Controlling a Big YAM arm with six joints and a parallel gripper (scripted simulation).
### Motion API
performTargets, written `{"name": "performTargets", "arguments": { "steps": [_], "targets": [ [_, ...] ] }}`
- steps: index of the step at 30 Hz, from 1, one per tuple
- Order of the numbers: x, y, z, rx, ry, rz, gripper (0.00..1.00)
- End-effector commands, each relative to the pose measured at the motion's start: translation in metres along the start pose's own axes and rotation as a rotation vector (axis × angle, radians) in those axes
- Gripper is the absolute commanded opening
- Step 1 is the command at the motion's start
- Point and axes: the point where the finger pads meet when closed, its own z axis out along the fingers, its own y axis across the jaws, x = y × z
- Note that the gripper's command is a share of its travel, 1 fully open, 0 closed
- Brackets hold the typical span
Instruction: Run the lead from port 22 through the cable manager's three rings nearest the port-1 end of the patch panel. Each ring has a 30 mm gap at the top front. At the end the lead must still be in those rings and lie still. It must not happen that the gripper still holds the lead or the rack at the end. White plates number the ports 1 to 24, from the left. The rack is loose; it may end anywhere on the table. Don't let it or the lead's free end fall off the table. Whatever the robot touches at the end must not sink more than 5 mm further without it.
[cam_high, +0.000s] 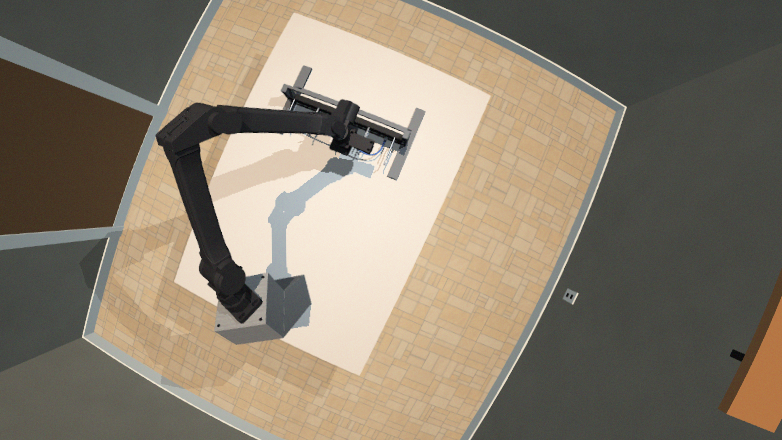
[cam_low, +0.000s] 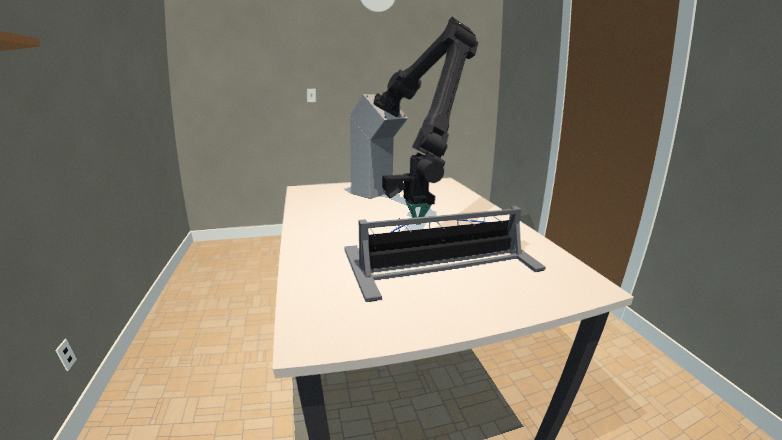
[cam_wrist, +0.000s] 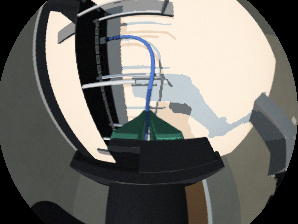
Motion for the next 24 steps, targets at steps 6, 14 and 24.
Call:
{"name": "performTargets", "arguments": {
  "steps": [6,14,24],
  "targets": [
    [0.002,0.012,0.012,-0.019,-0.003,-0.011,0.00],
    [0.000,0.012,0.018,-0.020,-0.006,-0.009,0.00],
    [-0.005,0.012,0.020,-0.023,-0.009,-0.004,0.00]
  ]
}}
